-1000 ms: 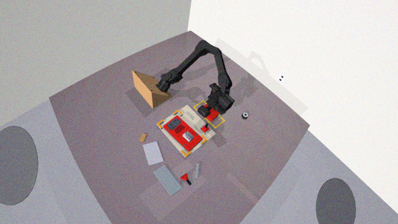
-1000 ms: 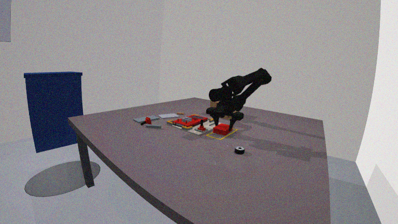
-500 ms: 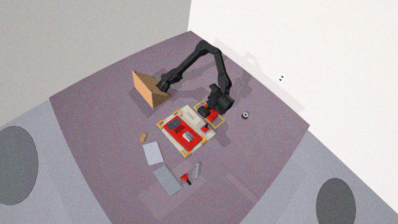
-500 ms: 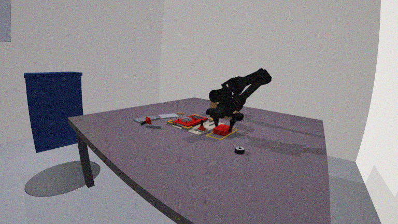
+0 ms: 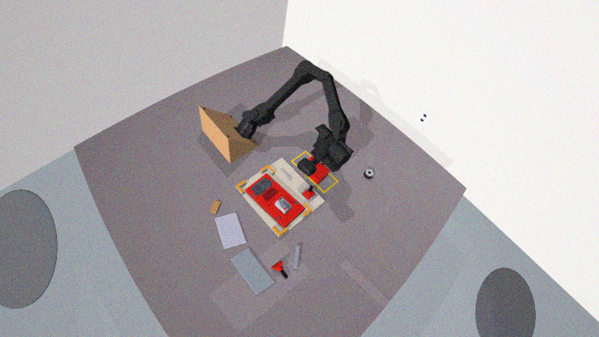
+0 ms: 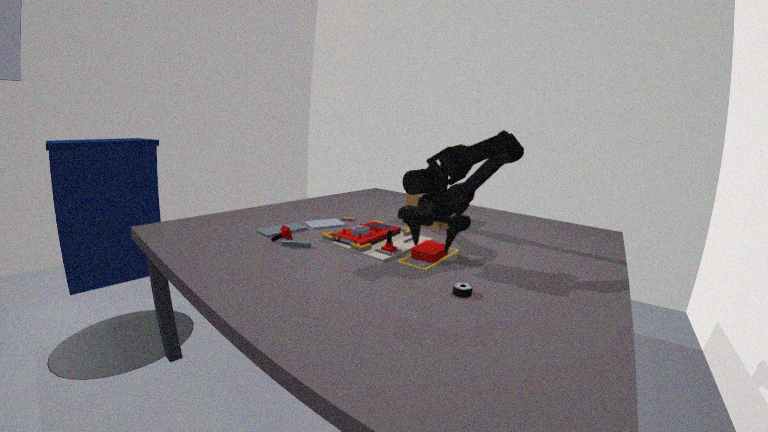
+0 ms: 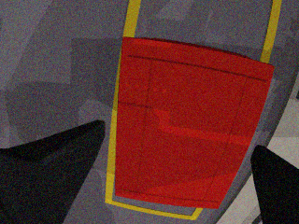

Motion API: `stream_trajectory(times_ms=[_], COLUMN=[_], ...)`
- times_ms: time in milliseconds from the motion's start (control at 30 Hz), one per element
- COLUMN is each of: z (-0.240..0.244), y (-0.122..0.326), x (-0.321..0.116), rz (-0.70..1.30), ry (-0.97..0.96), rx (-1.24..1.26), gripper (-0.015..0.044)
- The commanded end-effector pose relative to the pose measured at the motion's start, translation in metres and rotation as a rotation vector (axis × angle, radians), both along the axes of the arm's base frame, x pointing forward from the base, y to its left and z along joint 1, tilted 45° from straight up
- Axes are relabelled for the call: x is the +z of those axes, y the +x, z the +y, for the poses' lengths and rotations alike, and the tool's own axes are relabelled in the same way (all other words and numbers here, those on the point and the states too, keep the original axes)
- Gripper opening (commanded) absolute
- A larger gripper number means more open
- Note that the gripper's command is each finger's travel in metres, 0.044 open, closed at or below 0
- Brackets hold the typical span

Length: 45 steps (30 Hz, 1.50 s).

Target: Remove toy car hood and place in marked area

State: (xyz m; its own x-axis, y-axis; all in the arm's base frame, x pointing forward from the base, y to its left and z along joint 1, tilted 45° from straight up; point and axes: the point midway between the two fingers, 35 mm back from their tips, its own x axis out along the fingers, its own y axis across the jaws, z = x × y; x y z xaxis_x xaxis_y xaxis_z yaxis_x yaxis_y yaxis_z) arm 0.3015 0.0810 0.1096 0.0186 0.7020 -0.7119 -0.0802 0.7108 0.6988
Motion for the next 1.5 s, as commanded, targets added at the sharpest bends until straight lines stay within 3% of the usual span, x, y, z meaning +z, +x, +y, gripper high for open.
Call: stream_trajectory(times_ms=[0, 200, 1467], z=[-0.017, -0.047, -0.047], y=[0.002, -0.001, -0.001], x=[0.014, 0.045, 0.045], rz=[-0.003, -0.004, -0.004], ry=[-0.002, 0.006, 0.006], rx=[-0.003, -0.005, -0.005], gripper=[0.0440, 0.0440, 0.0440])
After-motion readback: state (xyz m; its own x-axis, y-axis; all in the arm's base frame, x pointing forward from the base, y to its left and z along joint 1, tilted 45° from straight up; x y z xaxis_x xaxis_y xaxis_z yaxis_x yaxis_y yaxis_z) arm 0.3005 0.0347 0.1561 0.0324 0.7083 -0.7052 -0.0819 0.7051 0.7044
